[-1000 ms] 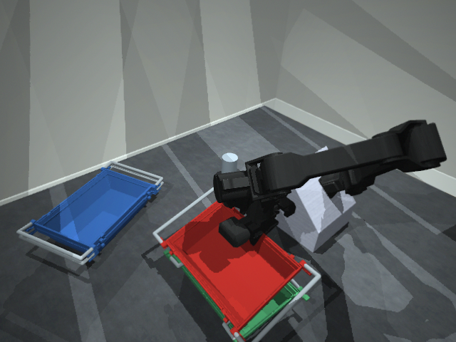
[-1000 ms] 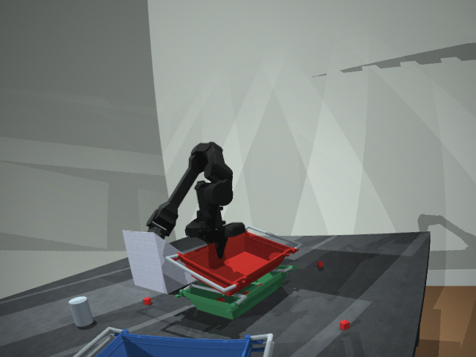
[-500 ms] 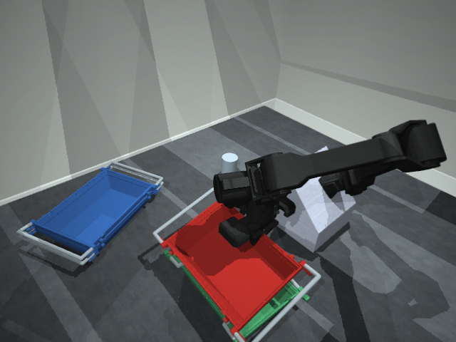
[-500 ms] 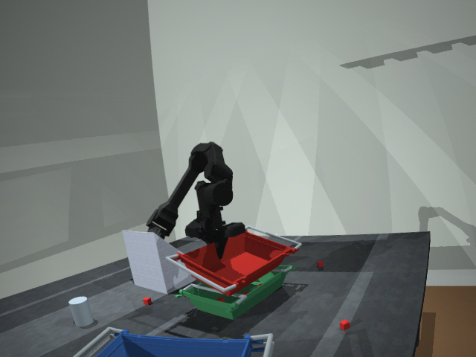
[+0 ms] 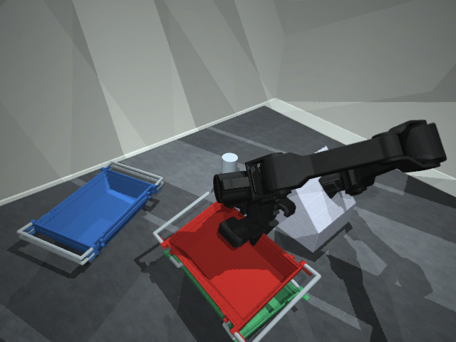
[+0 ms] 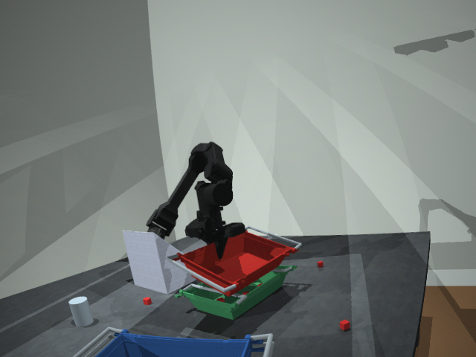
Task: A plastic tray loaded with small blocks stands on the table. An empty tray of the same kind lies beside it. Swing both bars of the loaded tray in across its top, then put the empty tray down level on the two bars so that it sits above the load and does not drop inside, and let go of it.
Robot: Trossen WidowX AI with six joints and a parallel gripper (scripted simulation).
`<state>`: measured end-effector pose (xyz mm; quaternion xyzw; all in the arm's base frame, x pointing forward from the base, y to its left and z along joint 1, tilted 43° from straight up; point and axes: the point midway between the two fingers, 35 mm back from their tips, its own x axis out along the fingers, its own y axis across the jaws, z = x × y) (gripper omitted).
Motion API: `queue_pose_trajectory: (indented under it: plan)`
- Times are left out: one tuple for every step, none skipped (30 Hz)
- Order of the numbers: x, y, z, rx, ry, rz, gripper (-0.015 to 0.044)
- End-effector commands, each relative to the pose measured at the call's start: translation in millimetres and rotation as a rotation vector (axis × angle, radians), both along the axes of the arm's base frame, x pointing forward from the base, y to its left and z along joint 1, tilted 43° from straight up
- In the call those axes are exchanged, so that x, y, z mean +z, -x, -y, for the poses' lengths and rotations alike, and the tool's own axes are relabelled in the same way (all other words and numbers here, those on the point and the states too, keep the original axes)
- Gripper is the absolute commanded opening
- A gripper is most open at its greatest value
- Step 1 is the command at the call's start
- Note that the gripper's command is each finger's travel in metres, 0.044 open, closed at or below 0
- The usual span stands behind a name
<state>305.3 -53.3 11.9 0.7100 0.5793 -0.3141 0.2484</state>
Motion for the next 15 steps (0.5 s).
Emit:
queue_pose_trajectory:
  plan:
    - [-2.5, 3.6, -5.1, 0.010, -0.005, -0.017, 0.0000]
    - [-2.5, 3.6, -5.1, 0.010, -0.005, -0.017, 0.0000]
    - [-2.5, 3.6, -5.1, 0.010, -0.005, -0.017, 0.0000]
    - [-2.5, 3.6, -5.1, 0.010, -0.005, -0.017, 0.0000]
    - [-2.5, 3.6, -5.1, 0.010, -0.005, -0.017, 0.0000]
    - [-2.5, 3.6, -5.1, 0.010, -0.005, -0.017, 0.0000]
    - [-2.5, 3.6, -5.1, 0.010, -0.005, -0.017, 0.0000]
    - [-2.5, 3.6, -5.1, 0.010, -0.005, -0.017, 0.0000]
    - [-2.5, 3.6, -5.1, 0.010, -0.005, -0.017, 0.0000]
    - [-2.5, 3.6, -5.1, 0.010, -0.005, -0.017, 0.0000]
    - [-2.5, 3.6, -5.1, 0.010, -0.005, -0.017, 0.0000]
    - [-2.5, 3.6, -5.1, 0.010, -0.005, -0.017, 0.0000]
    - [-2.5, 3.6, -5.1, 0.010, -0.005, -0.017, 0.0000]
    - [-2.5, 3.6, -5.1, 0.010, -0.005, -0.017, 0.0000]
    - [-0.3, 0.2, -0.4, 0.000, 0.000, 0.000, 0.0000]
